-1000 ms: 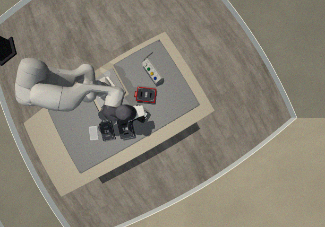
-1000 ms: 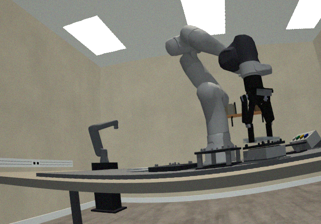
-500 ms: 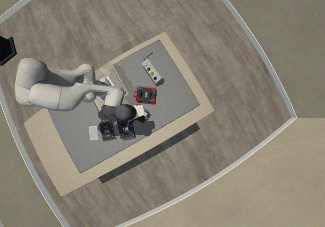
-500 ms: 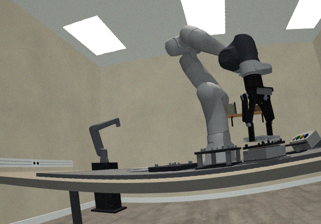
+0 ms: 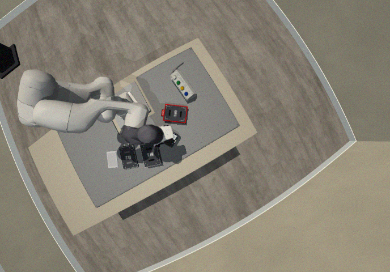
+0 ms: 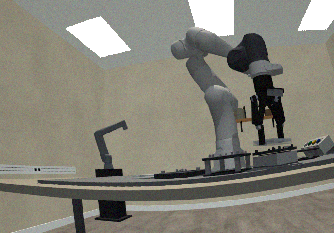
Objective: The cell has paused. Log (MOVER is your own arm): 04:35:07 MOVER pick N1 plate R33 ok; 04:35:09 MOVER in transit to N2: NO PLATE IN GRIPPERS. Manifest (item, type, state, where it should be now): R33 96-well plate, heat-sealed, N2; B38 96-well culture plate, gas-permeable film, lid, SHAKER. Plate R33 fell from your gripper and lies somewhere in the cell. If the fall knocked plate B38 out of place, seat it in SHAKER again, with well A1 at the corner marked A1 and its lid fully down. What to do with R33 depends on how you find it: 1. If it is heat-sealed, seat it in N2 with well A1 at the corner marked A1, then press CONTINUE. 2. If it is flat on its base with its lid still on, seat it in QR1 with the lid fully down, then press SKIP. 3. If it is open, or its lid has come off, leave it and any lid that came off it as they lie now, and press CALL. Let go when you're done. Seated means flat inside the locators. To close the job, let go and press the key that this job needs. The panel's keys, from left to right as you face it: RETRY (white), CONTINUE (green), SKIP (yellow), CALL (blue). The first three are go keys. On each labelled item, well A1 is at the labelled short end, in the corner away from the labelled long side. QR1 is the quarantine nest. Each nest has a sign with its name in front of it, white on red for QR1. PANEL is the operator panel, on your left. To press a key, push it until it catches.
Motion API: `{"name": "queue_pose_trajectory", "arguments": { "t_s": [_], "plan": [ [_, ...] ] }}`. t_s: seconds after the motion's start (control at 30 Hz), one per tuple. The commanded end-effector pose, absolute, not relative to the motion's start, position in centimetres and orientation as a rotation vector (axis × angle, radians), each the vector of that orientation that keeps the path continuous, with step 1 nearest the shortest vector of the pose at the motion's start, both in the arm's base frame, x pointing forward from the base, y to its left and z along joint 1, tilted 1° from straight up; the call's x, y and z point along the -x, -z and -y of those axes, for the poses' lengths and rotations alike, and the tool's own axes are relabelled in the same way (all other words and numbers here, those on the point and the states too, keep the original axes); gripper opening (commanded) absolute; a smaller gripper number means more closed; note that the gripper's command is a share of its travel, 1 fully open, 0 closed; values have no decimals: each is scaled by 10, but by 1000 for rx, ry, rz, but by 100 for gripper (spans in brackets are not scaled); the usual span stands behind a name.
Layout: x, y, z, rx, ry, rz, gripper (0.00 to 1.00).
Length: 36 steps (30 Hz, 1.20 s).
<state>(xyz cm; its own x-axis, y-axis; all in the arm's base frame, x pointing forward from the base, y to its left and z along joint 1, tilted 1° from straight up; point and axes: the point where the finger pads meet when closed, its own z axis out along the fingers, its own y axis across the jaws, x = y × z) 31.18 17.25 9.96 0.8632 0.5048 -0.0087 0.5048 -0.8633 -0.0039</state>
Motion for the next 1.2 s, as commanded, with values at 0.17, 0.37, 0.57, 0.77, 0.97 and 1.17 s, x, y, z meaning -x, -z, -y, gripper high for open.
{"name": "queue_pose_trajectory", "arguments": {
  "t_s": [0.17,0.37,0.57,0.77,0.97,1.17],
  "plan": [
    [-311,-103,-171,3034,-22,822,10],
    [-311,-106,-171,3034,-22,822,10],
    [-311,-107,-171,3034,-22,822,10],
    [-311,-107,-171,3034,-22,822,10],
    [-311,-107,-171,3034,-22,822,10],
    [-311,-109,-171,3034,-22,822,10]
  ]
}}
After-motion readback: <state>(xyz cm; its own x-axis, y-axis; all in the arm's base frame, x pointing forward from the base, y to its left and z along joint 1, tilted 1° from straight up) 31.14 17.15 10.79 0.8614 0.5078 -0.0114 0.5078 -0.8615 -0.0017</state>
